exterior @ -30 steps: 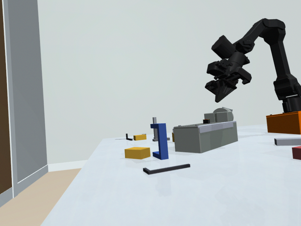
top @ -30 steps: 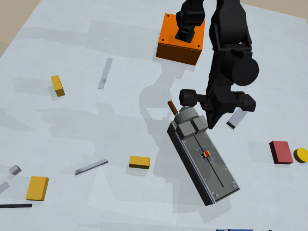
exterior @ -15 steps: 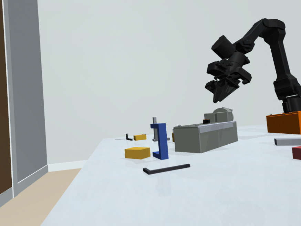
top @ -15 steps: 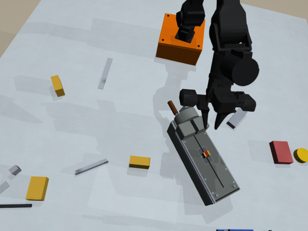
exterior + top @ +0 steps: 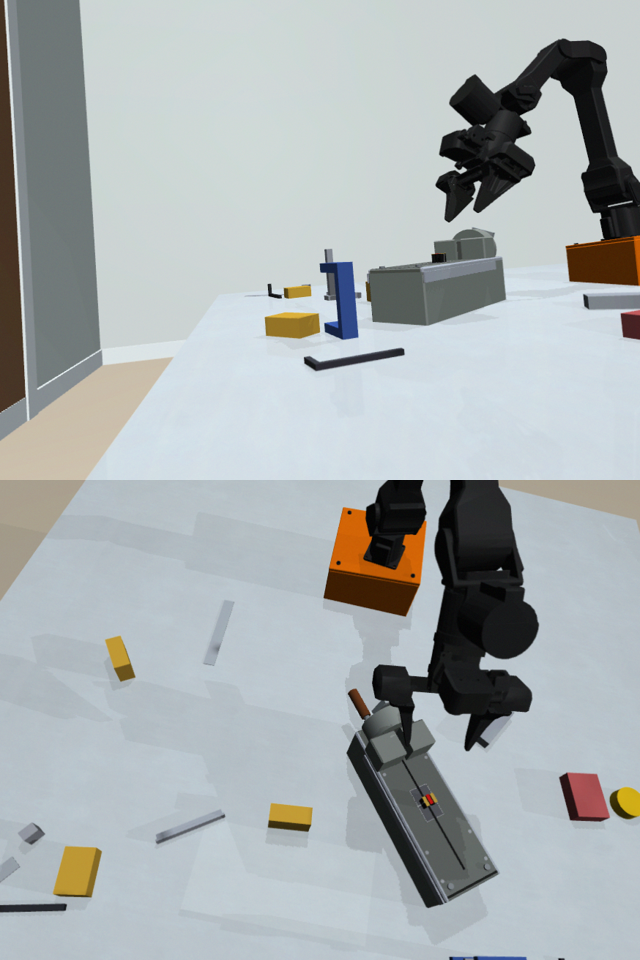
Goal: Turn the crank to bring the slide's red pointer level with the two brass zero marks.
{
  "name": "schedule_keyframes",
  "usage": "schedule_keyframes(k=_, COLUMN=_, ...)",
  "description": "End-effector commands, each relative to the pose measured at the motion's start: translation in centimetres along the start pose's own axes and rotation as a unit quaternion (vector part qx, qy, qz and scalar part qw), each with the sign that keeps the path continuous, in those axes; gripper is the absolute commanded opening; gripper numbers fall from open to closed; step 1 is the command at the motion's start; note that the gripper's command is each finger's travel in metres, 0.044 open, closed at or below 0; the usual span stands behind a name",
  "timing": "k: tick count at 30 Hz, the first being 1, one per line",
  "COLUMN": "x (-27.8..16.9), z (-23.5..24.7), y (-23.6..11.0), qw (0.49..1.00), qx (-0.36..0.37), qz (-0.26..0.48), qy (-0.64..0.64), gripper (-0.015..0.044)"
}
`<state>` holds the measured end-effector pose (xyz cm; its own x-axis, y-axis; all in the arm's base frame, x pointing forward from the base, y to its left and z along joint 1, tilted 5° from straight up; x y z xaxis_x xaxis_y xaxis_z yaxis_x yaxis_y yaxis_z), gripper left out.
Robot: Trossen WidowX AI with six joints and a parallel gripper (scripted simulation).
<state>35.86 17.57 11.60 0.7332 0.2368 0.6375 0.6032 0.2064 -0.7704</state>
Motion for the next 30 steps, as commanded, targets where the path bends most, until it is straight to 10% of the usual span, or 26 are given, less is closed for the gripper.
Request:
schedule_keyframes(k=1, x=0.0, z=0.0, y=0.0, qw=1.0, qx=0.0, qz=0.0, qy=0.0, gripper=0.0309)
schedule_keyframes(k=13, x=0.0, z=0.0, y=0.0, qw=1.0, qx=0.0, qz=0.0, qy=0.0, gripper=0.0)
schedule_keyframes(k=30, x=0.0, z=0.01, y=0.0, qw=1.0, qx=0.0, qz=0.0, qy=0.0, gripper=0.0)
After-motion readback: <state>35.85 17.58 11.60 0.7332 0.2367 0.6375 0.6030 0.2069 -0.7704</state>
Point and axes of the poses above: the point midway between the two fingers, 35 mm back from their tips, its own y axis out along the fingers, its own z axis across the jaws, x = y × z, the point moved 1 cm from there along -y, back along the fingers, and after that the axes turned 1 degree about -y, right-handed, at the moved point
